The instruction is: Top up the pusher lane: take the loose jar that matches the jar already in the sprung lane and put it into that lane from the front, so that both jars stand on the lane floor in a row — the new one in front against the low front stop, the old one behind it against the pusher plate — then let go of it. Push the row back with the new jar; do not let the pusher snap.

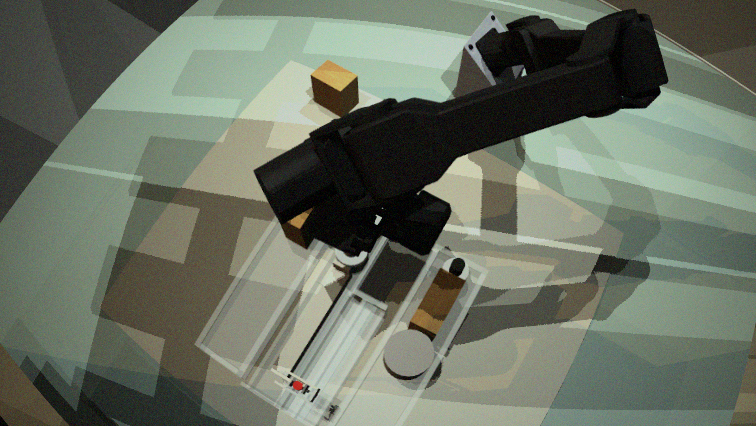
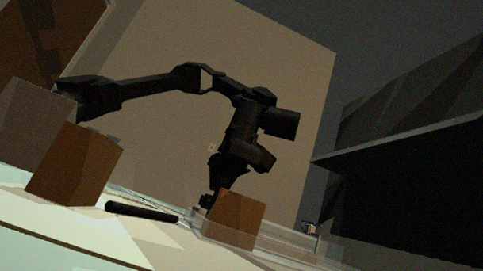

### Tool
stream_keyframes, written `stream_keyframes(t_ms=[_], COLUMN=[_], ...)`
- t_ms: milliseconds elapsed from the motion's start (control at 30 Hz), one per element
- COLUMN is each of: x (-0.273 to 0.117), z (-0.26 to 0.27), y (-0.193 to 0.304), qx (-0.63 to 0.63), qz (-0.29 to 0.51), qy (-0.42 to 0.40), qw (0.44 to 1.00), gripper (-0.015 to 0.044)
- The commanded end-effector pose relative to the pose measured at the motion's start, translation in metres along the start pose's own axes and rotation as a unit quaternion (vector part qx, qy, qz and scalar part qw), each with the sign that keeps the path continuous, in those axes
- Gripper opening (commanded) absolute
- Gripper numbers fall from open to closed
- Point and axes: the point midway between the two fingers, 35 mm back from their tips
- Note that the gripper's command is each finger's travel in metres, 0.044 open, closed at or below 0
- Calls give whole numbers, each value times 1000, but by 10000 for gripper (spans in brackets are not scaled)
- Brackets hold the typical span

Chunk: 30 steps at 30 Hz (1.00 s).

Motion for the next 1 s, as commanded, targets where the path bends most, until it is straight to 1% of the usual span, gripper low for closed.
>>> stream_keyframes(t_ms=[0, 967], x=[-3, -3], z=[2, 2], y=[-7, -9], qx=[-6, -6], qz=[-11, -11], qy=[-4, -4], qw=[1000, 1000], gripper=[0, 0])
Point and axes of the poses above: the point midway between the two fingers, 35 mm back from their tips, its own x axis out along the fingers, its own z axis across the jaws, y = z × x, and after that the axes turned 7 degrees about x, right-handed
